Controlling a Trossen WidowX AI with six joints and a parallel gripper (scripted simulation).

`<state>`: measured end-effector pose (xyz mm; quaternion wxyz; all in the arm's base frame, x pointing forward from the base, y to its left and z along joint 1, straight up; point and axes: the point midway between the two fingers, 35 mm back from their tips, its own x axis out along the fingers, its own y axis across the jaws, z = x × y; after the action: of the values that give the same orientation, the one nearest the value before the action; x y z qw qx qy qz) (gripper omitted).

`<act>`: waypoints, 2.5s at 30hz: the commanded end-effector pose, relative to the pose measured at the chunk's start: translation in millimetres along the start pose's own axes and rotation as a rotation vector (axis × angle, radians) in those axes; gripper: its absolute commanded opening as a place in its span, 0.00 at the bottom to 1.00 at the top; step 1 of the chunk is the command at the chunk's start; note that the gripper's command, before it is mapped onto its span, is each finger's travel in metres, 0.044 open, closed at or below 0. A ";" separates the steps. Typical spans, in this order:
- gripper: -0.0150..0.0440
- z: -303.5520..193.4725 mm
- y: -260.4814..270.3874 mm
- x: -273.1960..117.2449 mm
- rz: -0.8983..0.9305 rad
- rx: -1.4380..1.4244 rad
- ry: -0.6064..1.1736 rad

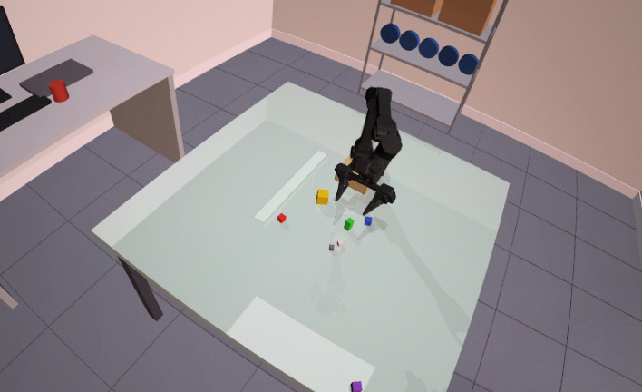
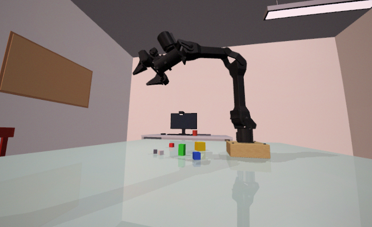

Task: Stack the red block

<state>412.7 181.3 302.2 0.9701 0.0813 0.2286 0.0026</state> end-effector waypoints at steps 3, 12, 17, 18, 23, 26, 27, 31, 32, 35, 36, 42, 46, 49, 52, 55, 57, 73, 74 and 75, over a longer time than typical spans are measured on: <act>1.00 -22.7 -48.3 39.9 -0.096 -0.099 0.163; 1.00 -63.4 -128.8 79.3 -0.193 -0.151 0.409; 1.00 -82.0 -163.1 88.4 -0.217 -0.156 0.520; 1.00 -85.8 -170.1 89.6 -0.221 -0.158 0.546; 1.00 -114.3 -219.3 92.9 -0.230 -0.157 0.732; 1.00 -131.7 -247.3 90.6 -0.221 -0.141 0.842; 1.00 -137.5 -256.2 89.1 -0.216 -0.132 0.878; 1.00 -160.1 -287.9 81.3 -0.181 -0.085 1.016; 1.00 -164.3 -293.6 79.3 -0.172 -0.074 1.041; 1.00 -167.7 -298.1 77.6 -0.164 -0.064 1.061; 1.00 -167.7 -298.1 77.6 -0.164 -0.064 1.061; 1.00 -180.7 -298.3 86.7 -0.164 -0.064 1.061; 1.00 -198.9 -301.3 96.4 -0.164 -0.064 1.061; 1.00 -199.8 -300.7 97.3 -0.164 -0.064 1.061; 1.00 -201.2 -301.0 98.1 -0.164 -0.064 1.061; 1.00 -204.3 -301.5 100.0 -0.164 -0.064 1.061; 1.00 -207.1 -302.1 101.6 -0.164 -0.064 1.061; 1.00 -226.3 -305.4 112.0 -0.164 -0.064 1.061; 1.00 -226.3 -305.4 112.0 -0.164 -0.064 1.061; 1.00 -226.3 -305.4 112.0 -0.164 -0.064 1.061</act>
<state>402.5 -80.3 5.8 0.7198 0.0205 0.6934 -0.0269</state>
